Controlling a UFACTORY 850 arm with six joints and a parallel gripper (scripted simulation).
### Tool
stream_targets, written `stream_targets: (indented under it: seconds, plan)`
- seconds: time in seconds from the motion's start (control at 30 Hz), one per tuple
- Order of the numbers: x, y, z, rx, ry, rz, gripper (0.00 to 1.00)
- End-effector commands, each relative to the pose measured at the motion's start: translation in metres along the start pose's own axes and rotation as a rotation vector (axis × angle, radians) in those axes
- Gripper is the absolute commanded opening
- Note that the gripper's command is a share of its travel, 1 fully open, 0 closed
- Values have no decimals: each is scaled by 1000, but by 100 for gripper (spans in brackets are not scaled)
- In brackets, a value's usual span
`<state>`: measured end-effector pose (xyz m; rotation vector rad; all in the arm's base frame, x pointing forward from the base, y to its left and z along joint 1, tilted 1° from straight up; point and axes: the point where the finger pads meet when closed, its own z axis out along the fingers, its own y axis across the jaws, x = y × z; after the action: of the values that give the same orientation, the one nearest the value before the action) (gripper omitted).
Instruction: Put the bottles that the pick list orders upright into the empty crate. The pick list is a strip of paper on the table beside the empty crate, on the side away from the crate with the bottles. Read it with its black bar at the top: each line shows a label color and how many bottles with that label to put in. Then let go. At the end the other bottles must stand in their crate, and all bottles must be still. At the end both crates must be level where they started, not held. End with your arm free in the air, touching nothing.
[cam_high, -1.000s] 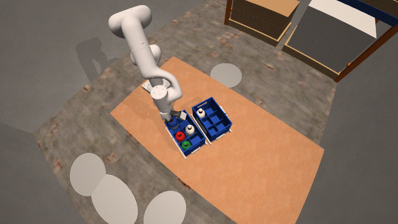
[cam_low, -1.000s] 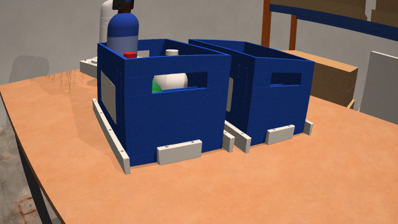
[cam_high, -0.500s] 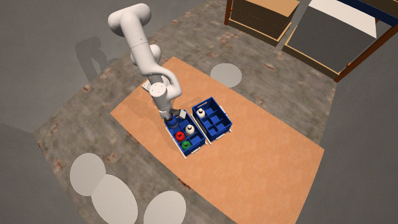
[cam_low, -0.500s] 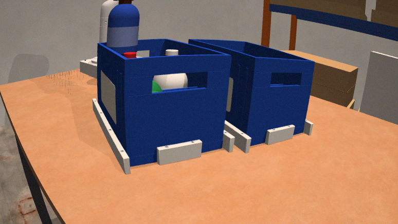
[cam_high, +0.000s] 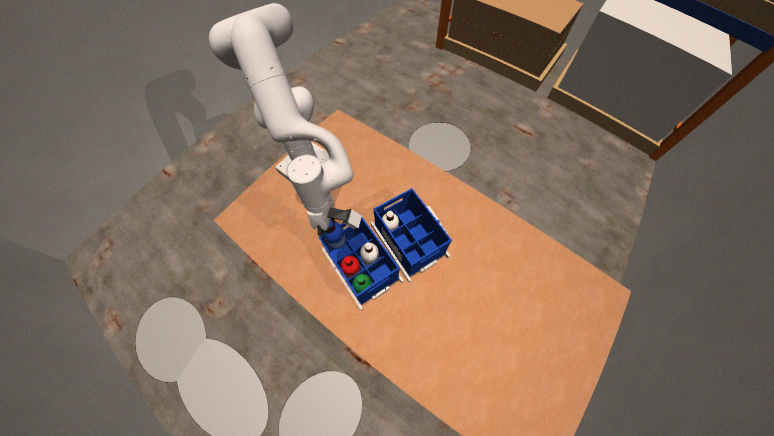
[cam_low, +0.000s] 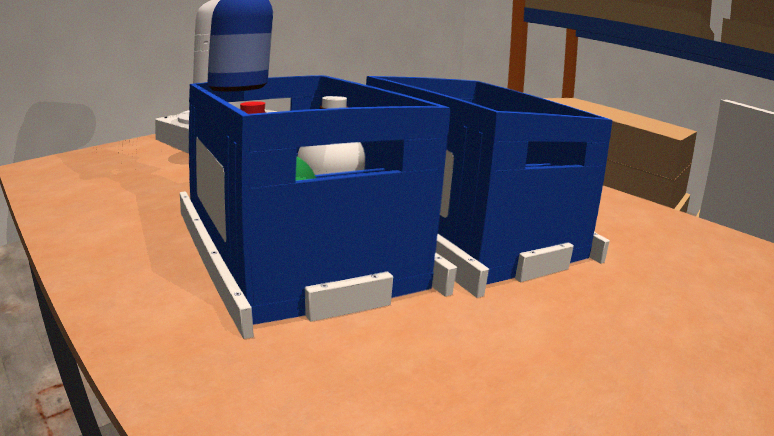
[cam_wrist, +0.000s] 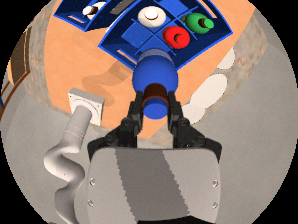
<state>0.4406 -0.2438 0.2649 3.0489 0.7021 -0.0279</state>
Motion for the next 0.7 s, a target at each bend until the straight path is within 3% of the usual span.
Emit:
stream_targets:
  seconds: [0.0, 0.67]
  plan:
    - [0, 1, -8, -2, 1, 0, 0]
    - [2, 0, -19, -2, 1, 0, 0]
